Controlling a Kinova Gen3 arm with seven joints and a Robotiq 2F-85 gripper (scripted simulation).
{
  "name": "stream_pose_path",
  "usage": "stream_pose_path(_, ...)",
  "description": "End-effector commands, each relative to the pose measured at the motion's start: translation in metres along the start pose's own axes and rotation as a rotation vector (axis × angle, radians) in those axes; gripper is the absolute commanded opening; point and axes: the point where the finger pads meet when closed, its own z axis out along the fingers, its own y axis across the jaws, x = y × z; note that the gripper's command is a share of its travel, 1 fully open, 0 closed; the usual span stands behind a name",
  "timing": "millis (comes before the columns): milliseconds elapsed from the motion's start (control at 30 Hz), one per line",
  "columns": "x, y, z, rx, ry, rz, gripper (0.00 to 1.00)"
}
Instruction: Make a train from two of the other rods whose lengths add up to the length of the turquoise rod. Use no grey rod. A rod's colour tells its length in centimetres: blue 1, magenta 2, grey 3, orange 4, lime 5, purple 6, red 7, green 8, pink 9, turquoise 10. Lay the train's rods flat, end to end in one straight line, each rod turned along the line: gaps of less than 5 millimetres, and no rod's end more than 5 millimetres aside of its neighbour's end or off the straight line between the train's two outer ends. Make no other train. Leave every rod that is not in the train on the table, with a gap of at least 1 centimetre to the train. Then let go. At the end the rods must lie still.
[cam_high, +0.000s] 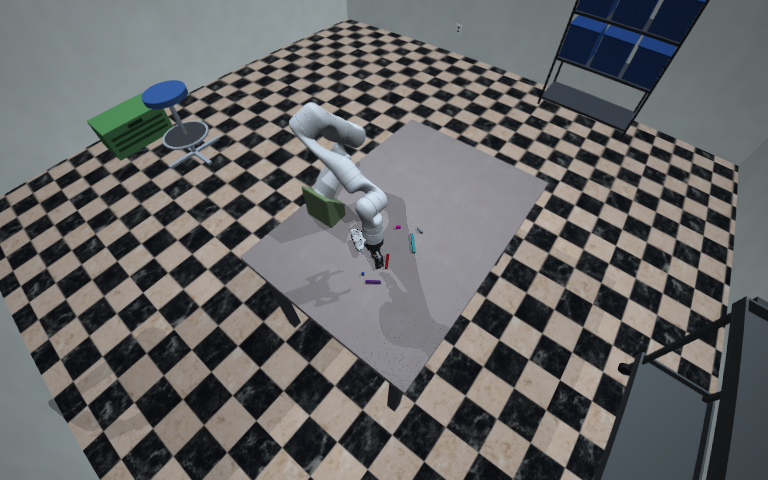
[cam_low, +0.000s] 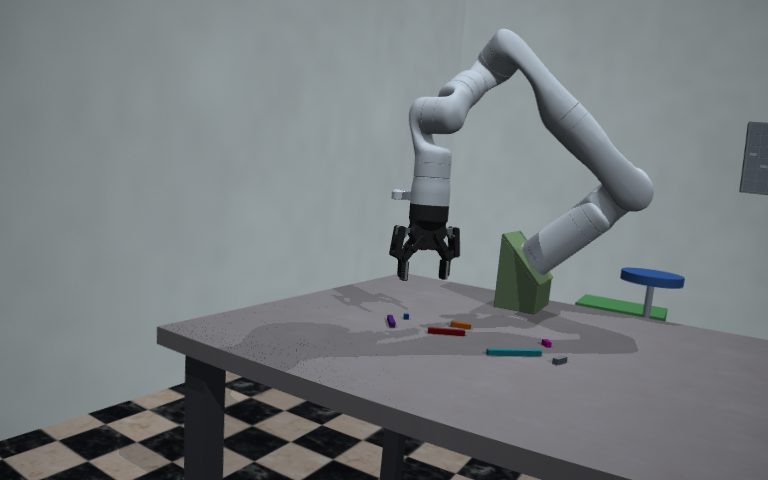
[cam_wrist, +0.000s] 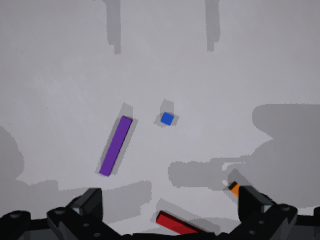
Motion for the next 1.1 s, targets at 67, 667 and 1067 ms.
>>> stream_pose_path(67, 0.009, -0.024, 0.005, 0.003, 0.009, 0.178, 1.00)
stream_pose_path(667, 0.025, -0.050, 0.008, 0.018, 0.015, 0.413, 0.24)
stream_pose_path(1067, 0.025, -0.050, 0.008, 0.018, 0.015, 0.413, 0.24)
